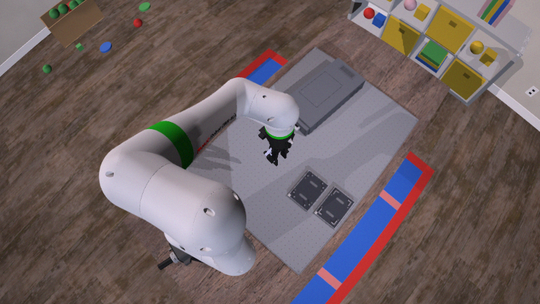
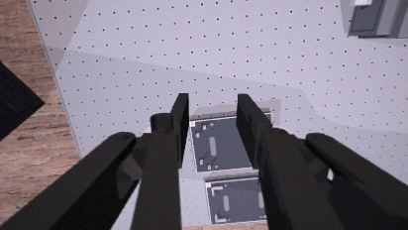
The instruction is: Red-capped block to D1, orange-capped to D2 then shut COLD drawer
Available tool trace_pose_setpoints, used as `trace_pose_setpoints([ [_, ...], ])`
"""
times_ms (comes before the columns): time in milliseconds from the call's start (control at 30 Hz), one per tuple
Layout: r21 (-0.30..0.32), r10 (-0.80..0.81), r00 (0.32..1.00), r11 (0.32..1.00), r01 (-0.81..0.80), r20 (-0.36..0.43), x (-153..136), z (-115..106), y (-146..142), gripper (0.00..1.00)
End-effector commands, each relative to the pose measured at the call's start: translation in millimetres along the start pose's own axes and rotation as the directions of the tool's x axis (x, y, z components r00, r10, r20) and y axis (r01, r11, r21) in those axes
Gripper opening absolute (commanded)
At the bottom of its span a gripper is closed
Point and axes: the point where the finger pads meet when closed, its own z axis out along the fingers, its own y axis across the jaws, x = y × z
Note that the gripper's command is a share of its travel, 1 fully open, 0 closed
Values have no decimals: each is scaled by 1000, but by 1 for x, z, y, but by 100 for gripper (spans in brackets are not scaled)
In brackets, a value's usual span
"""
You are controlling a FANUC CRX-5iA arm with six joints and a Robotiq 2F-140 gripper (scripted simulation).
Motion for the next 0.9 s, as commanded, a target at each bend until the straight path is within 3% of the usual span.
trace_pose_setpoints([
  [0,-2,0,1000,1000,0,0,7,5,9,34],
  [867,-2,0,1000,1000,0,0,59,46,78,34],
])
